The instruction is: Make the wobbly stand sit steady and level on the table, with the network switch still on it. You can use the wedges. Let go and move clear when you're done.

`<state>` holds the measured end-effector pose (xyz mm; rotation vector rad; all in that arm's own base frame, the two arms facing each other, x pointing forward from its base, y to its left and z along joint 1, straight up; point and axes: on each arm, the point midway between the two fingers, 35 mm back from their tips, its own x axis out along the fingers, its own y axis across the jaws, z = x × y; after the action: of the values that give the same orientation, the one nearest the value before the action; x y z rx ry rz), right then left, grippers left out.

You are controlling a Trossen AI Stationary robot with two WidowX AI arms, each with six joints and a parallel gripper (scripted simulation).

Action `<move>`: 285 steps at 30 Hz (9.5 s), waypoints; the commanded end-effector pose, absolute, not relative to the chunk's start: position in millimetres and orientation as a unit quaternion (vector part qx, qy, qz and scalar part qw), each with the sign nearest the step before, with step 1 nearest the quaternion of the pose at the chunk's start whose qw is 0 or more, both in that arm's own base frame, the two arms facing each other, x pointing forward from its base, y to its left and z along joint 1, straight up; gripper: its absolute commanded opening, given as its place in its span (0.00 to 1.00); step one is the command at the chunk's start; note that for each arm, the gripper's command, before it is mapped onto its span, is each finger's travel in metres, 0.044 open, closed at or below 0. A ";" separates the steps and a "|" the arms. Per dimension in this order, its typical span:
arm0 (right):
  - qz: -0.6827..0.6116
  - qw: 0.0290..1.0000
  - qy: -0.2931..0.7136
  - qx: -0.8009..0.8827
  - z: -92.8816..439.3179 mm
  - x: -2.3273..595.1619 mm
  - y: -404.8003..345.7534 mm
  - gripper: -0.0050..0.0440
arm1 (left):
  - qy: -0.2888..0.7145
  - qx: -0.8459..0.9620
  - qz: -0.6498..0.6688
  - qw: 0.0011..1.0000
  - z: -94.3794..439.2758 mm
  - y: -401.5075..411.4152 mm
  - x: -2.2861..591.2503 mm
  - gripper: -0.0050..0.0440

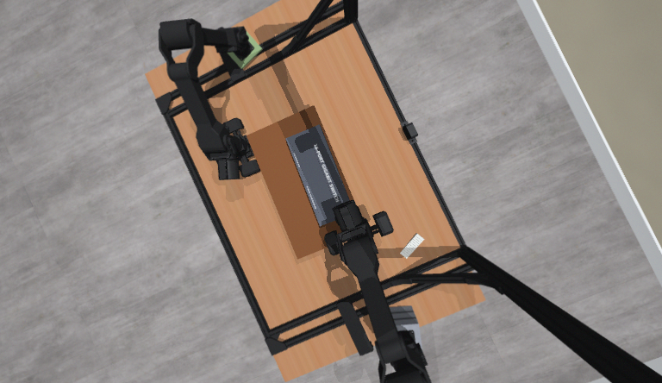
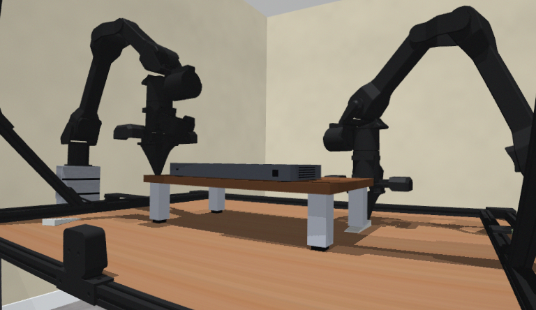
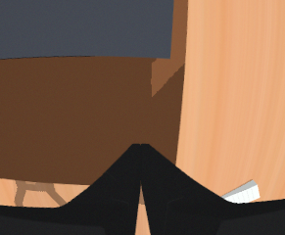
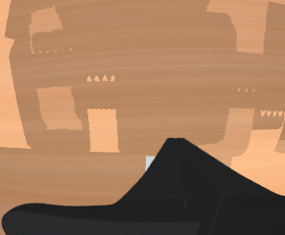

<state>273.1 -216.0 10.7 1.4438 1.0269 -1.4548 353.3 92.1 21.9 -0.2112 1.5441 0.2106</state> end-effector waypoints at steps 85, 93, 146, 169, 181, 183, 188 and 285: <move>-0.579 0.410 0.409 0.574 173.4 258.7 -238.9 0.10 | 0.536 -0.074 0.110 0.834 153.3 110.1 422.0 1.00; -0.579 0.410 0.409 0.574 173.4 258.7 -238.9 0.10 | 0.469 -0.066 0.114 0.873 188.1 115.7 443.1 1.00; -0.579 0.409 0.410 0.574 173.1 258.8 -238.9 0.10 | -0.151 0.013 0.124 0.981 567.5 108.3 415.1 1.00; -0.579 0.409 0.410 0.574 173.1 258.8 -238.9 0.10 | -0.438 0.052 0.112 0.890 719.6 71.7 275.2 1.00; -0.579 0.409 0.410 0.574 173.1 258.8 -238.9 0.10 | -0.523 0.063 0.105 0.844 751.8 56.1 215.6 1.00; -0.579 0.409 0.410 0.574 173.1 258.8 -238.9 0.10 | -0.553 0.067 0.102 0.824 763.0 50.2 193.1 1.00; -0.579 0.409 0.410 0.574 173.1 258.8 -238.9 0.10 | -0.626 0.078 0.096 0.770 785.3 35.0 134.6 1.00; -0.579 0.409 0.410 0.574 173.1 258.8 -238.9 0.10 | 0.042 0.022 0.208 0.977 446.5 164.4 365.8 1.00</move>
<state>258.8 -238.9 173.1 1.4460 1.0318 -1.4584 360.3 161.3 486.1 0.0626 -0.0355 0.4206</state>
